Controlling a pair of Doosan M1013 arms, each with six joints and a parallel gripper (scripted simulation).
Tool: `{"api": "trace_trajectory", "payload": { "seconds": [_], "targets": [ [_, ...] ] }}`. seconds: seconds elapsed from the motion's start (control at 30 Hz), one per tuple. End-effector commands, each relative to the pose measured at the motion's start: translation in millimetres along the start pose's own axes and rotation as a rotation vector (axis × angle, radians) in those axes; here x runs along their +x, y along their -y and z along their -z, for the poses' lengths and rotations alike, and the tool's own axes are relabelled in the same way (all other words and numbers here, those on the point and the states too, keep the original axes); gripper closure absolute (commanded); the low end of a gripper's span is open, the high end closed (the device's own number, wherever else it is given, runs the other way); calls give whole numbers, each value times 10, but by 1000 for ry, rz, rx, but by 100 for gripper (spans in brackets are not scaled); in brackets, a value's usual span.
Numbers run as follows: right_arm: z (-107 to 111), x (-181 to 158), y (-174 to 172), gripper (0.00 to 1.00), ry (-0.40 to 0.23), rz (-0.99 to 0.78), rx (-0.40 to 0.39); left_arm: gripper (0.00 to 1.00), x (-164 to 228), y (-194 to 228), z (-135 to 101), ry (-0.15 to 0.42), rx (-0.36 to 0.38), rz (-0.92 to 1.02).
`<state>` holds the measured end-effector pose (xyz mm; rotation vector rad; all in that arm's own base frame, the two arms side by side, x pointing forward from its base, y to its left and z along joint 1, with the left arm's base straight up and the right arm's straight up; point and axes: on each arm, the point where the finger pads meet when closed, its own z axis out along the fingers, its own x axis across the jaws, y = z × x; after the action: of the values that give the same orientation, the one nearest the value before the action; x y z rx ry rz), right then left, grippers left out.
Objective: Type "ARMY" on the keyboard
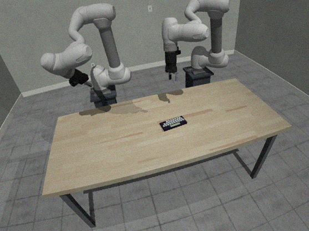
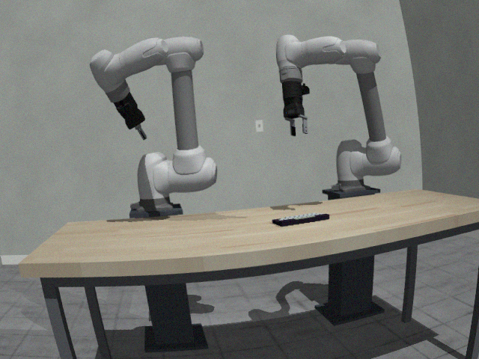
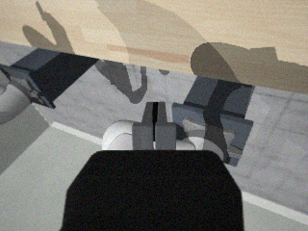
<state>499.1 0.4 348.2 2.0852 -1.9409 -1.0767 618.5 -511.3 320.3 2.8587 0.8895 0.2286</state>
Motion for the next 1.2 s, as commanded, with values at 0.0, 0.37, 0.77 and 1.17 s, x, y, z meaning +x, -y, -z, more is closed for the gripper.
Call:
{"api": "trace_trajectory", "payload": {
  "seconds": [0.0, 0.37, 0.77, 1.17],
  "targets": [
    [56, -160, 312, 100, -45, 188, 1, 0, 573, 404, 3, -8, 50, 139],
    [-33, -635, 959, 100, -118, 605, -38, 0, 1721, 1435, 17, -16, 115, 350],
    [-279, -1244, 1628, 100, -187, 1075, -109, 0, 2734, 2862, 111, -17, 185, 596],
    [-688, -1912, 2229, 100, -237, 1552, -211, 0, 3328, 4491, 281, -4, 256, 878]
  ]
}}
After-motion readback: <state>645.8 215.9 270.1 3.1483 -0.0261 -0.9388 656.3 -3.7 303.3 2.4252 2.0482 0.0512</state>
